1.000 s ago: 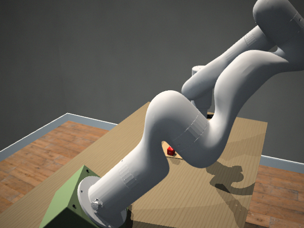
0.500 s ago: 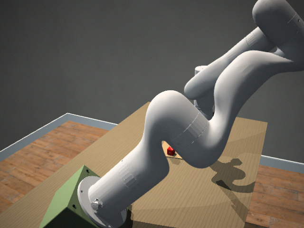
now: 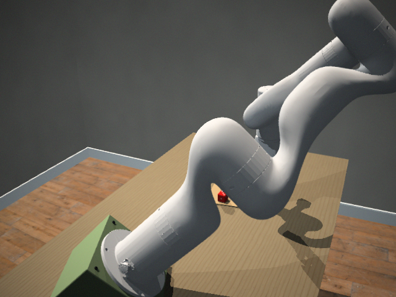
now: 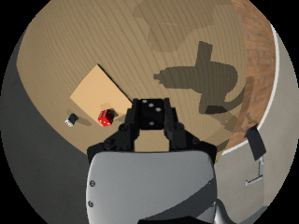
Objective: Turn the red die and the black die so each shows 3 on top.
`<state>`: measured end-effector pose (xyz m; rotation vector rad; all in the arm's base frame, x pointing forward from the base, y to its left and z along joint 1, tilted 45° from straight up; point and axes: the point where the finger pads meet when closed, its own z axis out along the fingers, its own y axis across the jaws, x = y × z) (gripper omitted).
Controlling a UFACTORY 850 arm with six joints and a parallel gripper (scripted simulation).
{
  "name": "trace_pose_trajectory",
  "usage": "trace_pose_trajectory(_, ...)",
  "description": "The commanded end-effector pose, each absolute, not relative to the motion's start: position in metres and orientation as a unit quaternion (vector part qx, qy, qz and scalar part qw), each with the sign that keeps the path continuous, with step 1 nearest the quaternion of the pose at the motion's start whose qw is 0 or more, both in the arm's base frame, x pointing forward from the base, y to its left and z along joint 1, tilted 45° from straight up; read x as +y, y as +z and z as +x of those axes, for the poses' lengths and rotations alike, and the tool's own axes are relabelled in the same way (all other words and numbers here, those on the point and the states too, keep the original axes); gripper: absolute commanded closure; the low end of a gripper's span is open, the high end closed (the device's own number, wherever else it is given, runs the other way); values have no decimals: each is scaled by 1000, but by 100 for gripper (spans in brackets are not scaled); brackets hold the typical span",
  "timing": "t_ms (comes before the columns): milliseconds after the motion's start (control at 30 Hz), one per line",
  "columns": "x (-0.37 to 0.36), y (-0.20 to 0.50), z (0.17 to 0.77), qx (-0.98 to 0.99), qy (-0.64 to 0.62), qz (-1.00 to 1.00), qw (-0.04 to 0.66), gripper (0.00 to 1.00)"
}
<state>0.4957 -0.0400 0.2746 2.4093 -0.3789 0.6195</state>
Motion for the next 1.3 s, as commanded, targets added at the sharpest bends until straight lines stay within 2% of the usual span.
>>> trace_pose_trajectory(0,-40,276,498,-120,220,916,312,73)
trace_pose_trajectory(500,-40,276,498,-97,282,899,320,73)
trace_pose_trajectory(1267,-42,274,495,1,532,777,337,73)
